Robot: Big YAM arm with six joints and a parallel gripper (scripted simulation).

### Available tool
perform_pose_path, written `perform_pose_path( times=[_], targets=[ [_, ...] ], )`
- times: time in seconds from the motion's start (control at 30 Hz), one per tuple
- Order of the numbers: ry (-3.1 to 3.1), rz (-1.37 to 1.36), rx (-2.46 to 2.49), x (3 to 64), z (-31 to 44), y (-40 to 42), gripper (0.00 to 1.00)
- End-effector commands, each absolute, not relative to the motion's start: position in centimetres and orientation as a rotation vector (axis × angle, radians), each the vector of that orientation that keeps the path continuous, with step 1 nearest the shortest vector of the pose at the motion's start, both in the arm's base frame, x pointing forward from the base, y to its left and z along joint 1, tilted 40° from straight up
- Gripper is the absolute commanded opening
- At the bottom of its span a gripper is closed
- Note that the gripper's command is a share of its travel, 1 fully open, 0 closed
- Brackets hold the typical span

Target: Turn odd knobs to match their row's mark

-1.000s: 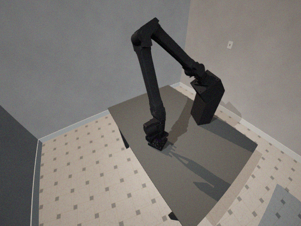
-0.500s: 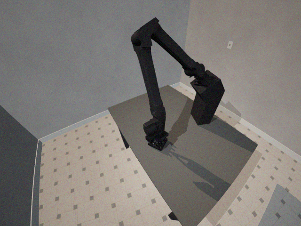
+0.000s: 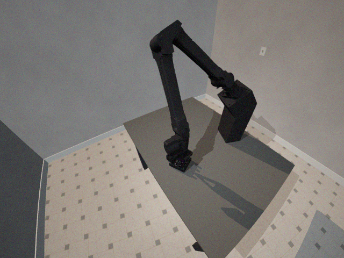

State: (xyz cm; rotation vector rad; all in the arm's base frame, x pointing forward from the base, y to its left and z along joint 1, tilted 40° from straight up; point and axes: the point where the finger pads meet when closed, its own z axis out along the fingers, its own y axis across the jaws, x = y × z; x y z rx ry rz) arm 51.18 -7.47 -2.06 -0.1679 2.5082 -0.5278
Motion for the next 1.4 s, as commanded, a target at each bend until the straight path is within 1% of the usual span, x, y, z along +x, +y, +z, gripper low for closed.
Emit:
perform_pose_path(
  times=[0.0, 1.37],
  targets=[
    [2.497, -0.53, -0.163, 51.4, -2.0, -8.0, 0.19],
    [2.5, -0.53, -0.165, 52.2, -3.3, -8.4, 0.19]
  ],
)
